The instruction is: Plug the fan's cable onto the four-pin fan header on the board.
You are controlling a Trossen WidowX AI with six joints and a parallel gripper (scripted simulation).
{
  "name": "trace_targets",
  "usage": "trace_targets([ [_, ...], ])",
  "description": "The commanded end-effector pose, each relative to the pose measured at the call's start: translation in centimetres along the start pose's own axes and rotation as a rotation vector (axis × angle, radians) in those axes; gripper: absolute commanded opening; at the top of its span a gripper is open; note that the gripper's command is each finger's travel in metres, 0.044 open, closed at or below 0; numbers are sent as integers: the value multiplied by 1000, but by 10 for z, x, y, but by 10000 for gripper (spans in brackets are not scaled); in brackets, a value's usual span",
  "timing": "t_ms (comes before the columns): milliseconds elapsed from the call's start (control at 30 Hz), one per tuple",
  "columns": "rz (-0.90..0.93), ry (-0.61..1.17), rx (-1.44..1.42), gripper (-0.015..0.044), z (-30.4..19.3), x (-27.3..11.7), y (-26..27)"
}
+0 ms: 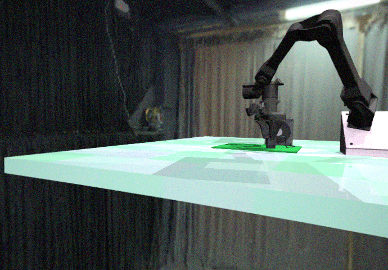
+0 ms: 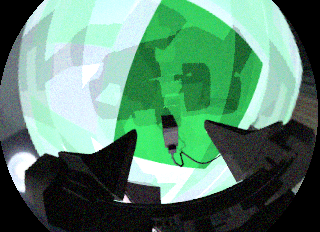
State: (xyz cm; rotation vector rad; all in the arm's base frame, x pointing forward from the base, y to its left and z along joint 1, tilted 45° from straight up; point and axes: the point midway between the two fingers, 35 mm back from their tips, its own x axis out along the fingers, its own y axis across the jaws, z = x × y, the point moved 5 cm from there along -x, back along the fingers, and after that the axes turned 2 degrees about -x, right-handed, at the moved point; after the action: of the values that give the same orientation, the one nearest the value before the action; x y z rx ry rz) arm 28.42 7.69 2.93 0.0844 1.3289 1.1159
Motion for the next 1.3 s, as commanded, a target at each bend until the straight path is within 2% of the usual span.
trace_targets([
  [0, 8, 2, 9, 440, -3, 9, 0],
  [500, 10, 2, 9, 440, -3, 23, 1],
  [1067, 5, 2, 3, 0, -2, 21, 1],
  [1200, 5, 2, 4, 0, -2, 18, 1],
  [1267, 5, 3, 6, 0, -1, -4, 0],
])
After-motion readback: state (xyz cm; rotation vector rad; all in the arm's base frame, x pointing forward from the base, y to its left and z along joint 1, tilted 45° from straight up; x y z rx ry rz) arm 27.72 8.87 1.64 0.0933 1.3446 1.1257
